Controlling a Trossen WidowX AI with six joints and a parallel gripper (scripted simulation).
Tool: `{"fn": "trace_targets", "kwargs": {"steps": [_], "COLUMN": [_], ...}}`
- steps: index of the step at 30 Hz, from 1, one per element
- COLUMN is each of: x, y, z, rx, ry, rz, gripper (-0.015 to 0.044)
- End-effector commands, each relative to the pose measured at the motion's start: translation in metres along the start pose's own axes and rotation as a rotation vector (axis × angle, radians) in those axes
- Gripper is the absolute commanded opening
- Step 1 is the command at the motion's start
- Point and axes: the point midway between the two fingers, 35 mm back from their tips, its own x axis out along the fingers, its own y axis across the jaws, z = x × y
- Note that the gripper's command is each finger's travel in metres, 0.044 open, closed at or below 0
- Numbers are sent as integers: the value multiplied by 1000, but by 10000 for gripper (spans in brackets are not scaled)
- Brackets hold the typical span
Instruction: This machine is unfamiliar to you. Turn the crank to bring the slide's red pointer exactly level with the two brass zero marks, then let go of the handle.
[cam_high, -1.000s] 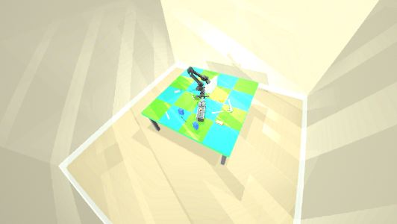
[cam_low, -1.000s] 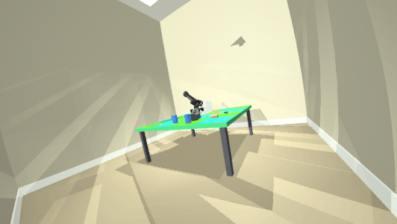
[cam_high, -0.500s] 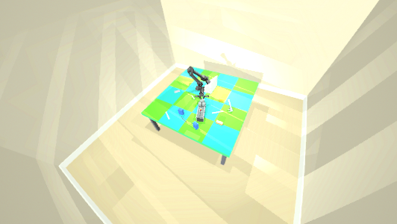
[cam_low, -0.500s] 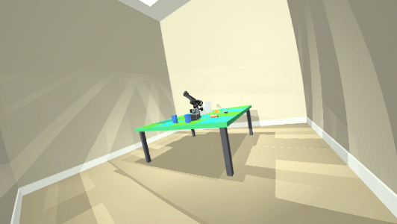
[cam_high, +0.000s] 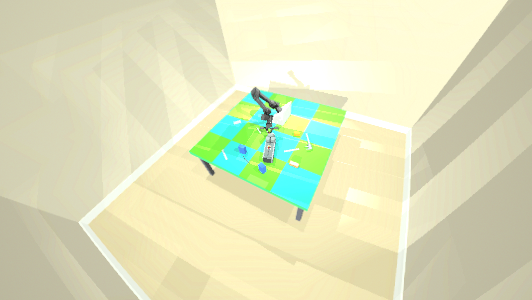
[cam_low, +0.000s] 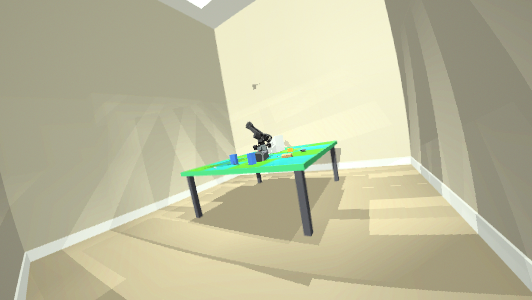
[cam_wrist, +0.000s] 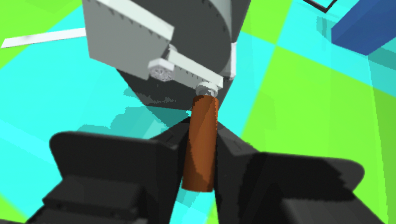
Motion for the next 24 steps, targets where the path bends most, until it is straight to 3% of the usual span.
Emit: {"fn": "trace_targets", "kwargs": {"steps": [1,24], "x": [-6,-27], "y": [-5,4], "z": [6,27], "rx": [5,7], "ry": [-6,-7], "rz": [-12,-11], "gripper": [0,0]}}
